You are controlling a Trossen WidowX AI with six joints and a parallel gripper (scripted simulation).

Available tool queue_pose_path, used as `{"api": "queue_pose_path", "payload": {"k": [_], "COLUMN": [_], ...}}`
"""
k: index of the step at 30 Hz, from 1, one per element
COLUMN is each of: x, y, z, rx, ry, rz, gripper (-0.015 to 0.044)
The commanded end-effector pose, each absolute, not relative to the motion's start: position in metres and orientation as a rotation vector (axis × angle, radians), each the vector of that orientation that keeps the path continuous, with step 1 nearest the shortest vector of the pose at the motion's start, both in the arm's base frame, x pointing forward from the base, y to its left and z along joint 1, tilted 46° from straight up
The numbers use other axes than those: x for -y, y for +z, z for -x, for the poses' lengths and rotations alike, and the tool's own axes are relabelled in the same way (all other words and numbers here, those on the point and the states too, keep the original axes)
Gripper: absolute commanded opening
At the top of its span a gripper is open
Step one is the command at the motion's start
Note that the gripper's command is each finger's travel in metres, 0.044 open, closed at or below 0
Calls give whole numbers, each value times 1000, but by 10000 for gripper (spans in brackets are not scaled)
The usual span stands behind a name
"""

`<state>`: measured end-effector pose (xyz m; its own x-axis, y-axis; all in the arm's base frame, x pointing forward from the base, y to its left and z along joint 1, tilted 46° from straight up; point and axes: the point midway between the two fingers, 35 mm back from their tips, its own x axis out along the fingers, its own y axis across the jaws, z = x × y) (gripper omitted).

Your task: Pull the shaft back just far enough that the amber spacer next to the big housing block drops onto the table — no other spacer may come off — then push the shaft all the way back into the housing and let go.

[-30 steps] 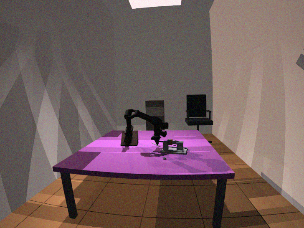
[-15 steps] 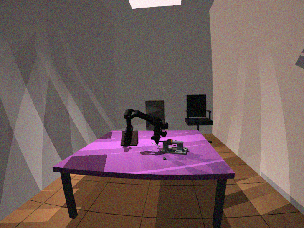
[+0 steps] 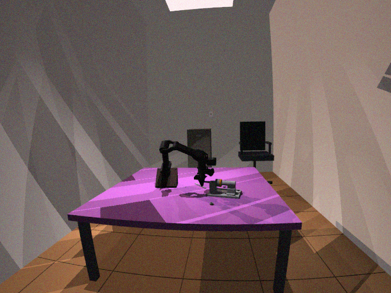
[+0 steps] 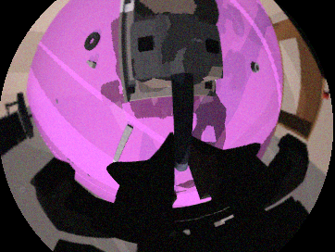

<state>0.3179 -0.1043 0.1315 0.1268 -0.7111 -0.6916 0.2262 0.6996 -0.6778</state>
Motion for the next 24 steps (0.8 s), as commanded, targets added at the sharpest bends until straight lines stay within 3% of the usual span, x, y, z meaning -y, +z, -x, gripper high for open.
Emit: {"api": "queue_pose_path", "payload": {"k": [1,24], "x": [104,104], "y": [132,131], "z": [-317,-315], "rx": [-1270,-1270], "ry": [-722,-722], "rz": [464,464], "gripper": [0,0]}}
